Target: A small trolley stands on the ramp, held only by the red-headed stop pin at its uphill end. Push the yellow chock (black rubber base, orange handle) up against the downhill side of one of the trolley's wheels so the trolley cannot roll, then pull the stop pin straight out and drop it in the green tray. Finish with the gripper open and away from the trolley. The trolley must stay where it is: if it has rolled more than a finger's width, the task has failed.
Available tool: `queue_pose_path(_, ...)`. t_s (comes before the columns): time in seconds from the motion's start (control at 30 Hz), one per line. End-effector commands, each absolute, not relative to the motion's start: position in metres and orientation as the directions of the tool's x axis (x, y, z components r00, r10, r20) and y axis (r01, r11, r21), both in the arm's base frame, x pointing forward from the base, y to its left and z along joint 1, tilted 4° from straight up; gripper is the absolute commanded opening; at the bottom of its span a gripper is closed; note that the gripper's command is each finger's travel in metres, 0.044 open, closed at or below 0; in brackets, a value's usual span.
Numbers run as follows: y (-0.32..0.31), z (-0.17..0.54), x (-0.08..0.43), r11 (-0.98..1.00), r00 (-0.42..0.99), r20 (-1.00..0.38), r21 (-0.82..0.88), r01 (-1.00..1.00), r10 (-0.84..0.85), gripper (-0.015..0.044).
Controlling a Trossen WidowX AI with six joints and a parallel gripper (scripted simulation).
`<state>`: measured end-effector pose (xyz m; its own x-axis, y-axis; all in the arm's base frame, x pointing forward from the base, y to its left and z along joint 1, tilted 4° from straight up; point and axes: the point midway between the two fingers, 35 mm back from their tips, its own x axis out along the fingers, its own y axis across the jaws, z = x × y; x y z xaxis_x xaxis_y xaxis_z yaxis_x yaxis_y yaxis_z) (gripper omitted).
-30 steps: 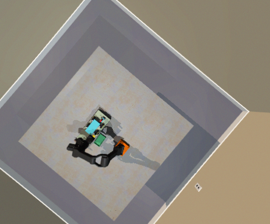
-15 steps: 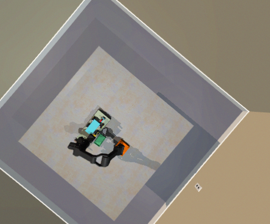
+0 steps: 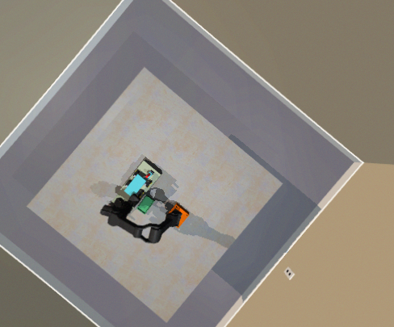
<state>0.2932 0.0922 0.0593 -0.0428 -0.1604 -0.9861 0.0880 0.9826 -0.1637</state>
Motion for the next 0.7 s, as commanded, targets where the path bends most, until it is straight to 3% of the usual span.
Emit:
queue_pose_path(0.0,0.0873,0.0603,0.2926,0.982,-0.04,-0.986,-0.166,0.085,-0.163,0.0)
queue_pose_path(0.53,0.0848,0.0607,0.2929,0.983,-0.042,-0.986,-0.162,0.088,-0.159,0.0)
queue_pose_path(0.67,0.0848,0.0607,0.2929,0.983,-0.042,-0.986,-0.162,0.088,-0.159,0.0105)
